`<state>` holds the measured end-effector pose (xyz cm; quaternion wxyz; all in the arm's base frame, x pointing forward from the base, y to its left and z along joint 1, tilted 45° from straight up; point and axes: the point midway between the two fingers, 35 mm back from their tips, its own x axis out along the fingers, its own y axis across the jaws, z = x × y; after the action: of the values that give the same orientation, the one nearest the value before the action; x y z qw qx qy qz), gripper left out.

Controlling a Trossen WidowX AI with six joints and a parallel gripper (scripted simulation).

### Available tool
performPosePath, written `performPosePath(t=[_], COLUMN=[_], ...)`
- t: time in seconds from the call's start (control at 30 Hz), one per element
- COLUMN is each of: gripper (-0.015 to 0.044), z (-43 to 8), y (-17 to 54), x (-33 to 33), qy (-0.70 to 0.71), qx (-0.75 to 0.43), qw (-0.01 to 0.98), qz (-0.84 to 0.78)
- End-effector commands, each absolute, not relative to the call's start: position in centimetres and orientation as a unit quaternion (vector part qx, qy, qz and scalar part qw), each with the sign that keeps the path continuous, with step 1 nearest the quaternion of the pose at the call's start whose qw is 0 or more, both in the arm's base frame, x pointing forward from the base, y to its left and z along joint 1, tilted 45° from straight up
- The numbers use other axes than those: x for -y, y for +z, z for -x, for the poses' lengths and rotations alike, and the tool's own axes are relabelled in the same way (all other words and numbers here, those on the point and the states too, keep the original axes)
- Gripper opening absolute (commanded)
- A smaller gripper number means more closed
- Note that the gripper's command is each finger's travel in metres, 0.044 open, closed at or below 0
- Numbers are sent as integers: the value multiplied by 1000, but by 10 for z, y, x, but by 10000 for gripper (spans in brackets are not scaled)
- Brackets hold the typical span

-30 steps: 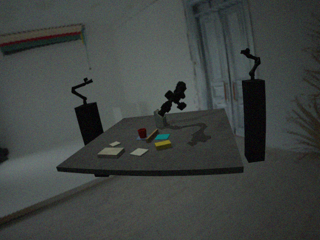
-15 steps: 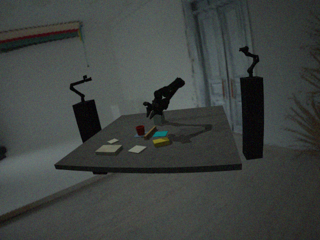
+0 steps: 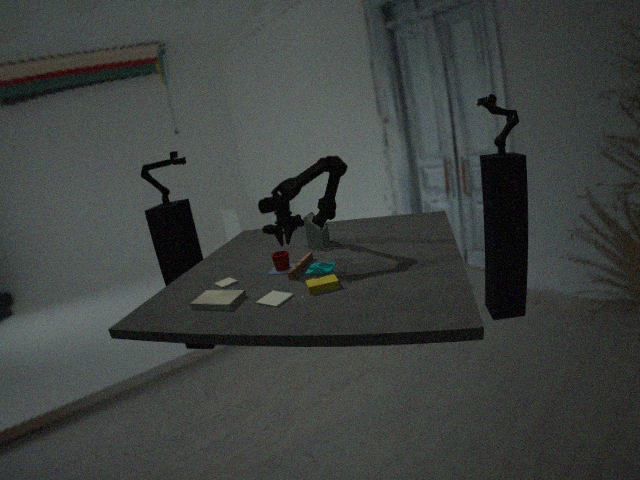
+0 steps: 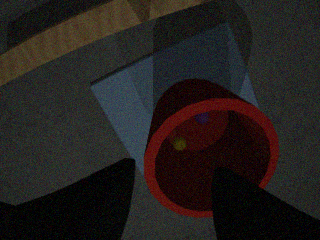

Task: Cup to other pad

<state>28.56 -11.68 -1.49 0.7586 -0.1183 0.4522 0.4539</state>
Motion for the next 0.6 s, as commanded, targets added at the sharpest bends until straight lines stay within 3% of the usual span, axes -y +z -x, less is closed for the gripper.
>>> performPosePath(t=[0.0,0.57], gripper=[148,148], z=[-274,-277], y=[-27,-40], x=[121,112], qy=[495,494], qx=[-419,-419], qw=[757,757], qz=[82,82])
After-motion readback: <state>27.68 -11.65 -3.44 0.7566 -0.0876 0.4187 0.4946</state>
